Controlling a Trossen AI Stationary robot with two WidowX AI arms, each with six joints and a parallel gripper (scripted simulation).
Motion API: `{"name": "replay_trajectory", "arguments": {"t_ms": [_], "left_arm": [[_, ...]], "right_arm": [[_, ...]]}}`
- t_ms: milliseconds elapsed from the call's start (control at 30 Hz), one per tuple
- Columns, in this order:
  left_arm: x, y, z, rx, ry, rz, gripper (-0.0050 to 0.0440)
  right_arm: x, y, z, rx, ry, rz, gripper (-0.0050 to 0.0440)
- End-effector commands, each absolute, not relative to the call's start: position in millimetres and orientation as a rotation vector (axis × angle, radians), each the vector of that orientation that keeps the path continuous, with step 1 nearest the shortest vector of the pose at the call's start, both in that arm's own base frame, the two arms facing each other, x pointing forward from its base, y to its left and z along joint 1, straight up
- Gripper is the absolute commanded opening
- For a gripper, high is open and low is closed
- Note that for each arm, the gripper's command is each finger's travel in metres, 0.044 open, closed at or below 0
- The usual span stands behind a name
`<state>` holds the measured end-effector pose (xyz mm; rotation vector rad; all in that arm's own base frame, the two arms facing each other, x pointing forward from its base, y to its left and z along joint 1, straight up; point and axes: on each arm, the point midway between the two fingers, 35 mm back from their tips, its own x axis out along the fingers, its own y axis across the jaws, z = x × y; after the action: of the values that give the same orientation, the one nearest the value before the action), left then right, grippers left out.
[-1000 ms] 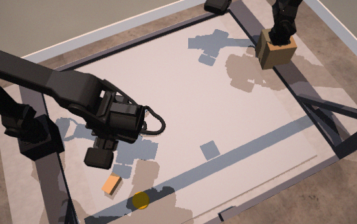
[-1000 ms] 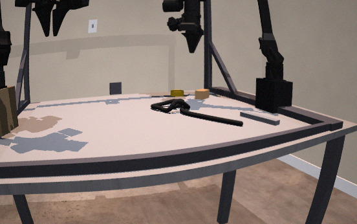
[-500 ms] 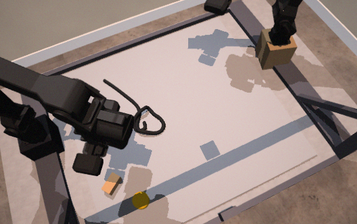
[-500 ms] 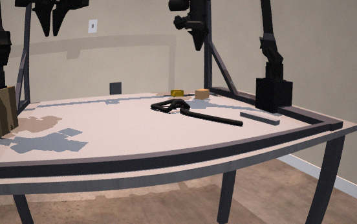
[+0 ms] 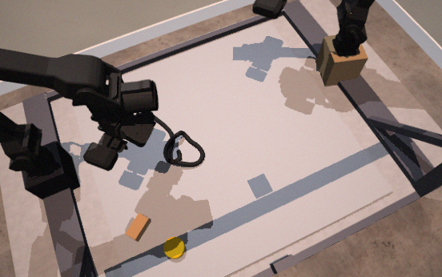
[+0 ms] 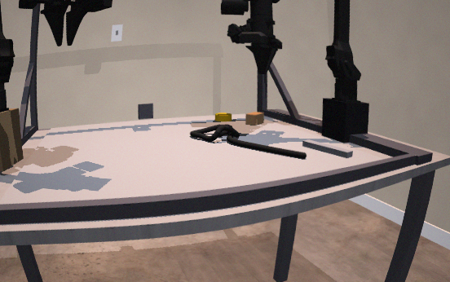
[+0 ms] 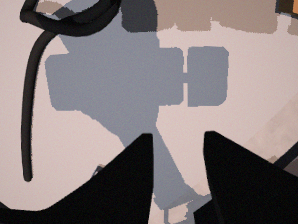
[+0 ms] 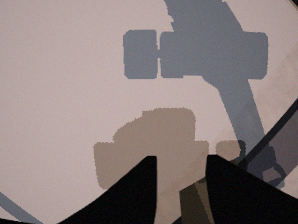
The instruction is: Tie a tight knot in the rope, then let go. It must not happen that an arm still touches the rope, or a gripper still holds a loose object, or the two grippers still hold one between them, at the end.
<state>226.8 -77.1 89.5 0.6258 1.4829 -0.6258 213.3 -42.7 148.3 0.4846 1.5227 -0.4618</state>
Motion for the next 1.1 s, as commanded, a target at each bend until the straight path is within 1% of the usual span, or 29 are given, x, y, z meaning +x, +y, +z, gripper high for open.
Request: {"name": "replay_trajectory", "arguments": {"t_ms": [0, 733, 833, 1067], "left_arm": [[224.8, -50.0, 86.4, 0.685, 1.44, -0.677, 0.01], [224.1, -46.8, 85.4, 0.695, 1.439, -0.688, 0.01], [224.1, -46.8, 85.4, 0.777, 1.41, -0.768, 0.01], [224.1, -46.8, 85.4, 1.086, 1.268, -1.07, 0.01]], "right_arm": [[214.3, -42.2, 152.6, 0.485, 1.506, -0.452, 0.01], [214.3, -42.2, 152.6, 0.485, 1.506, -0.452, 0.01], [214.3, -42.2, 152.6, 0.485, 1.506, -0.452, 0.01], [214.3, -42.2, 152.6, 0.485, 1.506, -0.452, 0.01]]}}
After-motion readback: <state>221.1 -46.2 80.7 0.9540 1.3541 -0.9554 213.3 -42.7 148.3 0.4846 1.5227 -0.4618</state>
